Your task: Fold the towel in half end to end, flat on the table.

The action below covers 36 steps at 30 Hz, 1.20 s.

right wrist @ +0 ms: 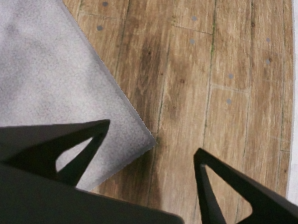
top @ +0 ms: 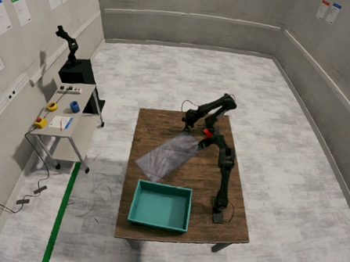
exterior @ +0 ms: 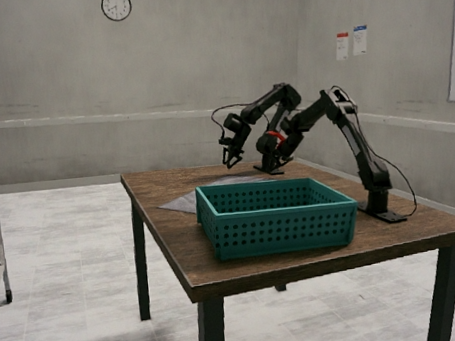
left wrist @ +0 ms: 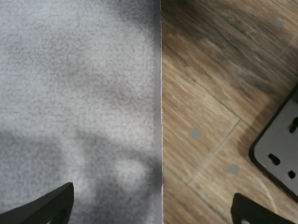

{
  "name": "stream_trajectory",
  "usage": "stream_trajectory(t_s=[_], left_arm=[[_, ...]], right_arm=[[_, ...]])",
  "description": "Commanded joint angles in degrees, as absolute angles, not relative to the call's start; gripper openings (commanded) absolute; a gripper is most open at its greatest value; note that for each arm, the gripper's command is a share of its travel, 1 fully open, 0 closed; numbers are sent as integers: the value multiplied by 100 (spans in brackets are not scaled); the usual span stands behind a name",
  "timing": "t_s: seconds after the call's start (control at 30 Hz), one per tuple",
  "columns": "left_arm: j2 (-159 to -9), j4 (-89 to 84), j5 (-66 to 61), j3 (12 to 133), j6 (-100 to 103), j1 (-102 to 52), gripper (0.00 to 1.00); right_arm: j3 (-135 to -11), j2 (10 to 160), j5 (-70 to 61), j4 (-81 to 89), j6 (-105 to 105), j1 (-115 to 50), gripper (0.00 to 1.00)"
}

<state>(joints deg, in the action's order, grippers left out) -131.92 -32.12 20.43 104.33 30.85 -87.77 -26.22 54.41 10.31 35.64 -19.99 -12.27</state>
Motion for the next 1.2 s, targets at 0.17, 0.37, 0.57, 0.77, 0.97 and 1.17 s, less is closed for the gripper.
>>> stream_trajectory(t_s=[0.17, 0.37, 0.57, 0.77, 0.97, 1.17], left_arm=[[-13083, -3199, 2102, 10506, 3080, -8776, 100], [-13083, -3199, 2102, 10506, 3080, -8776, 100], [-13008, -3334, 2045, 10625, 2855, -8772, 34], [-13057, -3356, 2048, 10643, 2587, -8770, 34], [-13279, -3329, 2026, 10679, 2610, -8705, 34], [-13326, -3057, 2048, 10345, 2632, -8708, 34]], right_arm=[[-2692, 5401, 1051, 3558, -2002, -1228, 100], [-2692, 5401, 1051, 3558, -2002, -1228, 100], [-2806, 5287, 977, 3678, -2198, -1143, 34], [-2789, 5258, 1003, 3666, -2493, -1200, 34], [-2492, 5370, 1051, 3363, -2521, -1283, 34], [-2310, 5526, 1087, 3159, -2534, -1295, 34]])
